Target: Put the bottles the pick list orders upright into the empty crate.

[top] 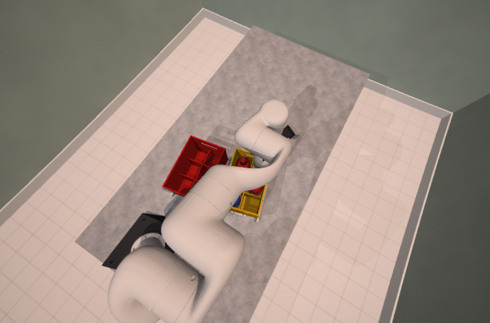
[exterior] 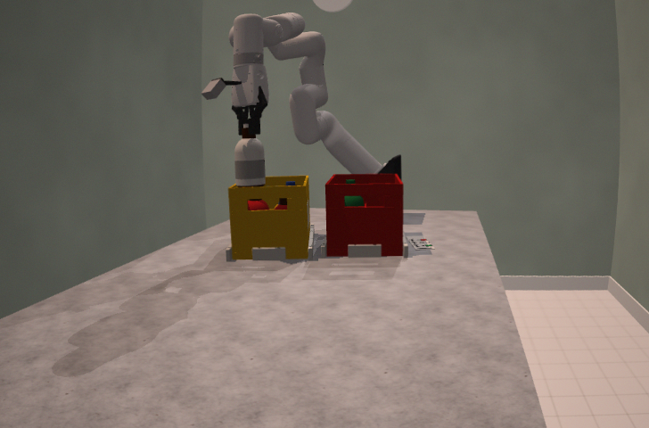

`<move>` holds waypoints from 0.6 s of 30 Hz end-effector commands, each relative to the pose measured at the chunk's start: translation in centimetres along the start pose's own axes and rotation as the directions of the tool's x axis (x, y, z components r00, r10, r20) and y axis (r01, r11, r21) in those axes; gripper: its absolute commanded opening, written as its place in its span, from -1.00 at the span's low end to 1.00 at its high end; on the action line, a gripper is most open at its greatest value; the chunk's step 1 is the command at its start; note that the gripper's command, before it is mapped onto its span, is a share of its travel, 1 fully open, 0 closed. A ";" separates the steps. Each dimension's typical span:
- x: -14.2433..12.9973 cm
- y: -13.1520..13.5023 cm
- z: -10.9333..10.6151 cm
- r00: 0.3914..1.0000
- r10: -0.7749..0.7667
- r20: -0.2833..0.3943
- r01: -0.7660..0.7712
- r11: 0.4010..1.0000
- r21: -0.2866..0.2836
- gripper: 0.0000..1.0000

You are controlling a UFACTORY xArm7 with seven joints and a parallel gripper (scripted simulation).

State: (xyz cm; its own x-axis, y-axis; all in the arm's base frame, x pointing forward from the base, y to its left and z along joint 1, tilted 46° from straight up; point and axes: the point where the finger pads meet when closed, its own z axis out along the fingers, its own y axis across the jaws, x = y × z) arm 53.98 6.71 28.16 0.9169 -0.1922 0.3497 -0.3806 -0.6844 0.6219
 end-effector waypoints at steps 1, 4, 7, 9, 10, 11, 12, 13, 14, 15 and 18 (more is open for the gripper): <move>0.1 -0.1 -1.0 1.000 -0.001 -0.005 0.001 1.000 0.003 -1.00; 0.1 -0.1 -1.5 1.000 -0.001 -0.005 0.001 1.000 0.003 -1.00; 0.1 -0.1 -1.9 1.000 -0.001 -0.005 0.001 1.000 0.003 -1.00; 0.1 -0.1 -1.9 1.000 -0.001 -0.005 0.001 1.000 0.003 -1.00; 0.1 -0.1 -1.9 1.000 -0.001 -0.005 0.001 1.000 0.003 -1.00; 0.1 -0.1 -1.9 1.000 -0.001 -0.005 0.001 1.000 0.003 -1.00; 0.1 -0.1 -1.9 1.000 -0.001 -0.005 0.001 1.000 0.003 -1.00; 0.1 -0.1 -1.9 1.000 -0.001 -0.005 0.001 1.000 0.003 -1.00; 0.1 -0.1 -1.9 1.000 -0.001 -0.005 0.001 1.000 0.003 -1.00; 0.1 -0.1 -1.9 1.000 -0.001 -0.005 0.001 1.000 0.003 -1.00; -0.3 -0.3 -1.9 1.000 -0.001 -0.005 0.001 1.000 0.003 -1.00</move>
State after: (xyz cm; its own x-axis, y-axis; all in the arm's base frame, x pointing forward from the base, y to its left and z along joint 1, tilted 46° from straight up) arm 53.77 7.88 29.31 0.9168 -0.1924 0.3499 -0.3809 -0.6843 0.6218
